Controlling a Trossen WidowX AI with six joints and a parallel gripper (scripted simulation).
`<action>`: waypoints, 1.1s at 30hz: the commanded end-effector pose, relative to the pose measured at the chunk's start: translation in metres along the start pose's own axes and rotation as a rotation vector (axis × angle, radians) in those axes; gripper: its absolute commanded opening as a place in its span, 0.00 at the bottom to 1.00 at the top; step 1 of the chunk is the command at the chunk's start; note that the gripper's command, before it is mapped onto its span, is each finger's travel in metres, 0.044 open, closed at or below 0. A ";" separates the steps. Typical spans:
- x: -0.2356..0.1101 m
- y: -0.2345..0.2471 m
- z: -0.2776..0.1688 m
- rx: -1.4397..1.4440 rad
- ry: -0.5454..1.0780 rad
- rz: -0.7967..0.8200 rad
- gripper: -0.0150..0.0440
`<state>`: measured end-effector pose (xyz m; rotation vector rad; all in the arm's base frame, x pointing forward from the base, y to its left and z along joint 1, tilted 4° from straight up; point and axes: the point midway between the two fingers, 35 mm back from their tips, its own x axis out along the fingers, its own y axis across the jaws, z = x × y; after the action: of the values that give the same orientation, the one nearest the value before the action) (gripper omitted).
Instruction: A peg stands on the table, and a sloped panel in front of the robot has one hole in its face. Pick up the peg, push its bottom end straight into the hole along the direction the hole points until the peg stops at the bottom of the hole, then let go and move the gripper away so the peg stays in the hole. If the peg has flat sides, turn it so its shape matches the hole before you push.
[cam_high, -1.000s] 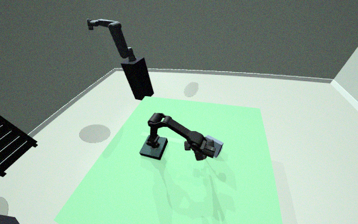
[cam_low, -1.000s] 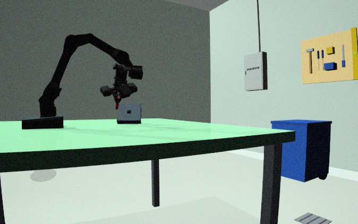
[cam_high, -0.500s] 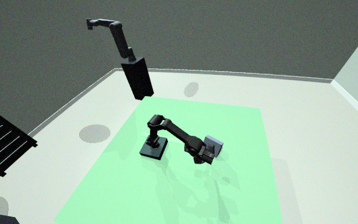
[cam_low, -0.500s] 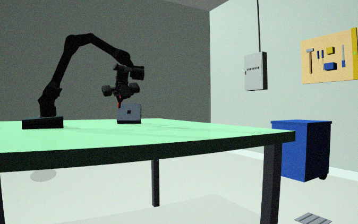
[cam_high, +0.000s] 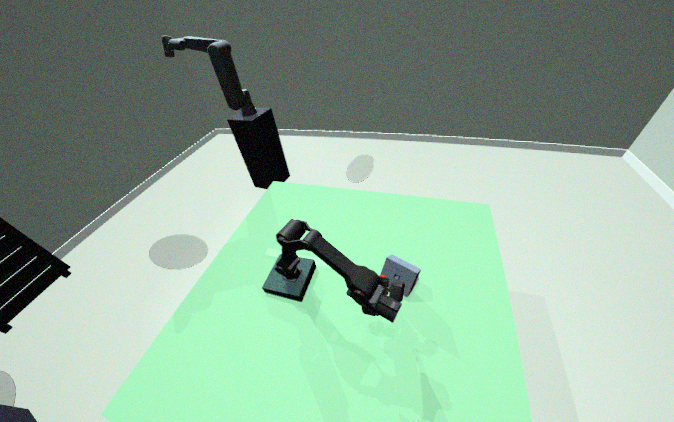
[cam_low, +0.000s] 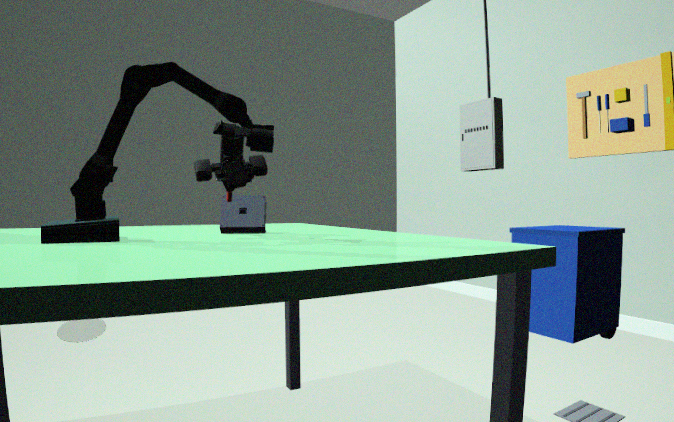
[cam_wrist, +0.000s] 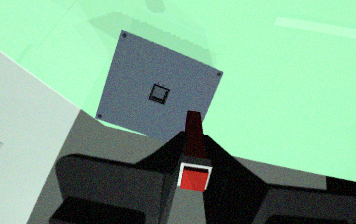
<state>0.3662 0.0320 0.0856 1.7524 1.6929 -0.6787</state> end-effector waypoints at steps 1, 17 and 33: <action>-0.004 0.003 0.003 0.032 0.021 0.019 0.25; -0.021 0.010 0.017 0.157 0.104 0.091 0.25; -0.007 0.018 0.019 0.199 0.132 0.118 0.25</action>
<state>0.3834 0.0100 0.0822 2.0441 1.6354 -0.7099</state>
